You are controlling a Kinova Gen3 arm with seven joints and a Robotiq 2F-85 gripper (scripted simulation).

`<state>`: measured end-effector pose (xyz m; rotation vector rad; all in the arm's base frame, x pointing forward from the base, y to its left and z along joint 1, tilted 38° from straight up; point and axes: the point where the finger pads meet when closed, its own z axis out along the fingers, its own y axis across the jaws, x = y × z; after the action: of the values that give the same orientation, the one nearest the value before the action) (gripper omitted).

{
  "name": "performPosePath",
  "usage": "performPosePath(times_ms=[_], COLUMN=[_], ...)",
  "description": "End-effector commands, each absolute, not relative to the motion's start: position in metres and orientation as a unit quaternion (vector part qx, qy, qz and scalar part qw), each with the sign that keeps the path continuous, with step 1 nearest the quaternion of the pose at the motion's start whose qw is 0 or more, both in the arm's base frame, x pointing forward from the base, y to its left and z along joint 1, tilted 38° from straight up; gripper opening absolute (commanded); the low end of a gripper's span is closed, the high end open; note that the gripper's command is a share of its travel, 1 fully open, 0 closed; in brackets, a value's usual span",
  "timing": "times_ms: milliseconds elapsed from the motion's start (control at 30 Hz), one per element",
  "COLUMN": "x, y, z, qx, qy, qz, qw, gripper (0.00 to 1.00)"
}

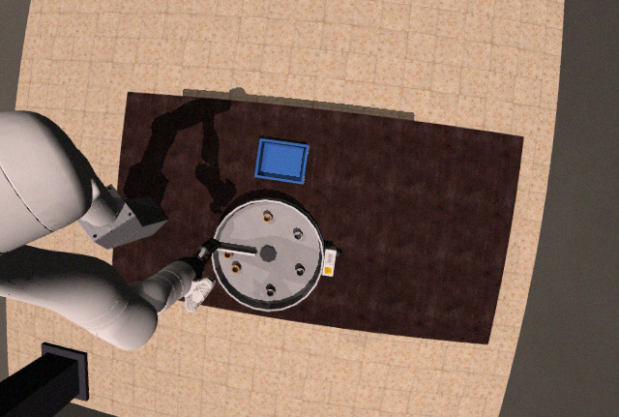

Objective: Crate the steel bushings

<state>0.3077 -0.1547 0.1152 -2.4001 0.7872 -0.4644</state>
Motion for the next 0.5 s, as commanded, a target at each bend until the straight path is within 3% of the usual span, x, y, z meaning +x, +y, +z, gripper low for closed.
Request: performPosePath(times_ms=[0,467], x=[0.303,0.286], y=[-0.157,-0.171], z=[0.108,0.065], qx=[-0.894,-0.895], qy=[0.302,0.297], qz=[-0.170,-0.172], qw=[0.283,0.284], gripper=[1.00,1.00])
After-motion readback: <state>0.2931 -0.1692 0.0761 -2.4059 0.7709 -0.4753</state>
